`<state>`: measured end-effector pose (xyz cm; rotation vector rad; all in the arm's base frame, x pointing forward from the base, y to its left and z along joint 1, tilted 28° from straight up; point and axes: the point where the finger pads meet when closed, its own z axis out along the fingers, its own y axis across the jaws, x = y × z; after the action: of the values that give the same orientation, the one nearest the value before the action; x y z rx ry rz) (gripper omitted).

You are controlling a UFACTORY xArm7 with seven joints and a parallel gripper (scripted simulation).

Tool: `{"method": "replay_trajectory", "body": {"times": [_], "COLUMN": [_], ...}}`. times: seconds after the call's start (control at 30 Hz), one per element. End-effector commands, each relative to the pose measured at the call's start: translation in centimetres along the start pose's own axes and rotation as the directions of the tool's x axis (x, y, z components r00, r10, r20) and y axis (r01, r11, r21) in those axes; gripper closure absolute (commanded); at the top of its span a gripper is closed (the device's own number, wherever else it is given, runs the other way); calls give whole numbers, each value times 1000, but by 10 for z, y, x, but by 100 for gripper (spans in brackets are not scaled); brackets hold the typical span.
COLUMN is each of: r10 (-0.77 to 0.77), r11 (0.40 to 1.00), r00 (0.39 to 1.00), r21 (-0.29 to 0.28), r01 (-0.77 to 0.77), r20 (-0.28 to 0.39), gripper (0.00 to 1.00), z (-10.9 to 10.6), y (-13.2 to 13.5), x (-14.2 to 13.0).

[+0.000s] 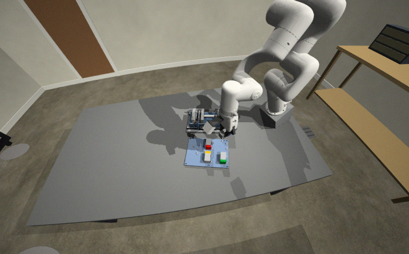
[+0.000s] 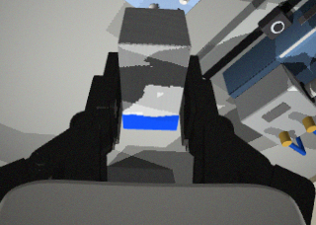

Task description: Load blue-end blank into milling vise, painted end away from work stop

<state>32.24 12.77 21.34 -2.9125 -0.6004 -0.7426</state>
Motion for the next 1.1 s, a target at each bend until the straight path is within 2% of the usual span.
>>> {"method": "replay_trajectory", "body": {"times": [0.0, 0.07, 0.3, 0.63, 0.87, 1.07], "r10": [-104, -149, -149, -368, -368, -489], "r11": [995, 989, 989, 930, 930, 872], "r00": [995, 989, 989, 930, 930, 872], "r21": [2, 1, 1, 0, 0, -1], "r01": [104, 149, 149, 368, 368, 489], "r20": [-4, -4, -4, -4, -4, -4], "gripper": [100, 100, 100, 100, 100, 100], "z": [-1, -1, -1, -1, -1, -1], "y": [0, 0, 0, 0, 0, 0], "x": [1, 1, 1, 1, 1, 1]}}
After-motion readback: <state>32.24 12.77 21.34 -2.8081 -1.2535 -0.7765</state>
